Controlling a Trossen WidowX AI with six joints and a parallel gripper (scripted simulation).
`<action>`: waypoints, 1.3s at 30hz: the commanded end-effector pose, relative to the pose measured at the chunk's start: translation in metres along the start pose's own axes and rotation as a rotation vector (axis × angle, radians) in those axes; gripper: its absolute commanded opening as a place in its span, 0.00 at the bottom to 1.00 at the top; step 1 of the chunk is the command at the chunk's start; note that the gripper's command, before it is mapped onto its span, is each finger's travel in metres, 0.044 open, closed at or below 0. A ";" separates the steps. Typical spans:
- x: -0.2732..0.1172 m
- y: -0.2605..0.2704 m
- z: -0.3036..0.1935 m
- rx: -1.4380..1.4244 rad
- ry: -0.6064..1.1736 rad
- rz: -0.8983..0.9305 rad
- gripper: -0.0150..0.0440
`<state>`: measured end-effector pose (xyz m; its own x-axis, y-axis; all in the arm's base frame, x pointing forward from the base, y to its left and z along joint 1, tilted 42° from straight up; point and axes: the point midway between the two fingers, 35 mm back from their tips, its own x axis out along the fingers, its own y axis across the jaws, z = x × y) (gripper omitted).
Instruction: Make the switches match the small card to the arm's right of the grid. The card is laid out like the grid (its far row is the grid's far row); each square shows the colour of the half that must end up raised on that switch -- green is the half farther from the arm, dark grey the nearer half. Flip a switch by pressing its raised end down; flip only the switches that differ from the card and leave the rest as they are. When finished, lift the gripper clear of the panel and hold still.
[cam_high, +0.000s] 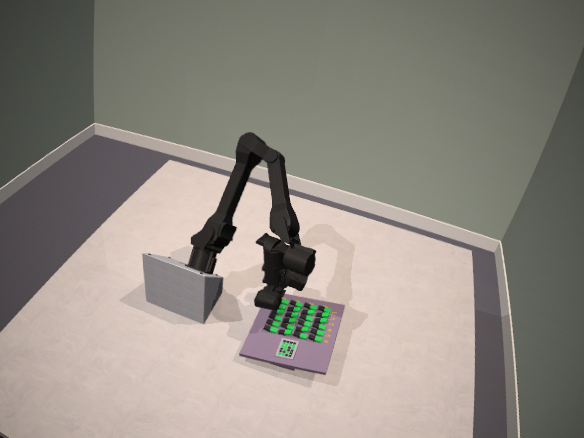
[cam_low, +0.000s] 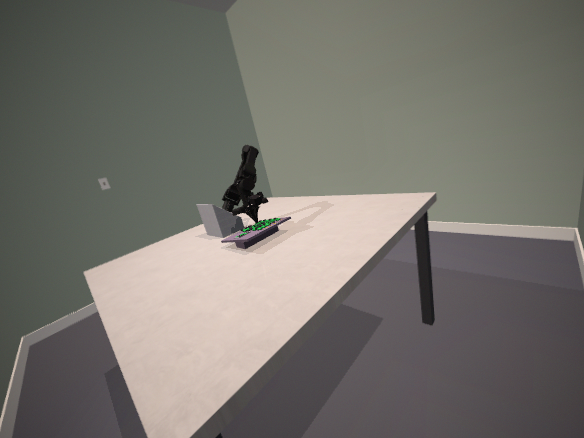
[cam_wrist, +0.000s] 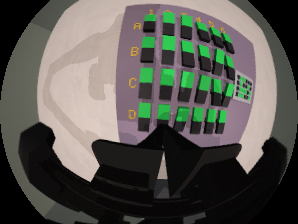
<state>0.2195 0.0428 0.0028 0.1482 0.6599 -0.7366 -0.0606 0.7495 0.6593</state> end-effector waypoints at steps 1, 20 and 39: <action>0.001 0.000 0.000 0.004 -0.002 0.004 0.25; -0.043 -0.002 0.004 0.003 0.018 -0.005 0.25; -0.063 -0.089 0.002 0.002 0.025 -0.005 0.25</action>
<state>0.2191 -0.0417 0.0115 0.1217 0.6583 -0.7429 -0.0537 0.7517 0.6573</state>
